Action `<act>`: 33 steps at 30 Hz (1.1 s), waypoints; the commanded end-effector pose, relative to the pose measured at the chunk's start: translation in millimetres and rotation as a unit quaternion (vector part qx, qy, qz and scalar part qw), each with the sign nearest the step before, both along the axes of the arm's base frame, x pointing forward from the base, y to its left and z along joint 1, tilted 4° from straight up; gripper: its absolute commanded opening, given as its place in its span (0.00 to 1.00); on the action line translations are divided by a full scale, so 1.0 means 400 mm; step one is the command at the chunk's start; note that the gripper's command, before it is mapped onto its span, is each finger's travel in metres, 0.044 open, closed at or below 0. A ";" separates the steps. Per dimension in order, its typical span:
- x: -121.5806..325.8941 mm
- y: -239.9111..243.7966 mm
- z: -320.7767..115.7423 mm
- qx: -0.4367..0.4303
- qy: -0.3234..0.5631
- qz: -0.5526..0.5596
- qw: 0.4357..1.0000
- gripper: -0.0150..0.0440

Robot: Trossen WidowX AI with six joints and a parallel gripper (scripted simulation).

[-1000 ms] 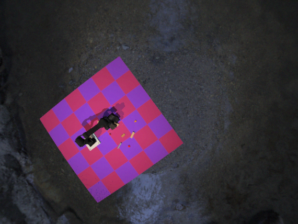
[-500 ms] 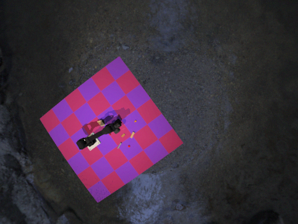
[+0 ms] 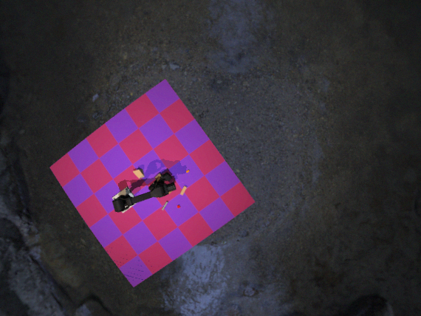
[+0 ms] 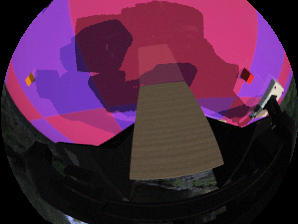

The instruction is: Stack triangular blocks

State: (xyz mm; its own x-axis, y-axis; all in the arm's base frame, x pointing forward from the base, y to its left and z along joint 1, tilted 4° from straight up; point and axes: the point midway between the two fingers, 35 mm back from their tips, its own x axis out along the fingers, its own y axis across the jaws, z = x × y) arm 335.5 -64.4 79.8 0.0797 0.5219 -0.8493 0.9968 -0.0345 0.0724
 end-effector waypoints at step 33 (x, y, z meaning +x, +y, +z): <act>-0.002 -0.047 -0.008 0.134 -0.004 0.012 0.991 1.00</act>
State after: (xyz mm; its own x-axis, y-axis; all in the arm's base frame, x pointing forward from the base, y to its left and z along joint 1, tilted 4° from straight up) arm 334.9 -82.8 77.0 0.0703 0.7329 -0.6767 0.9969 -0.0275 0.0739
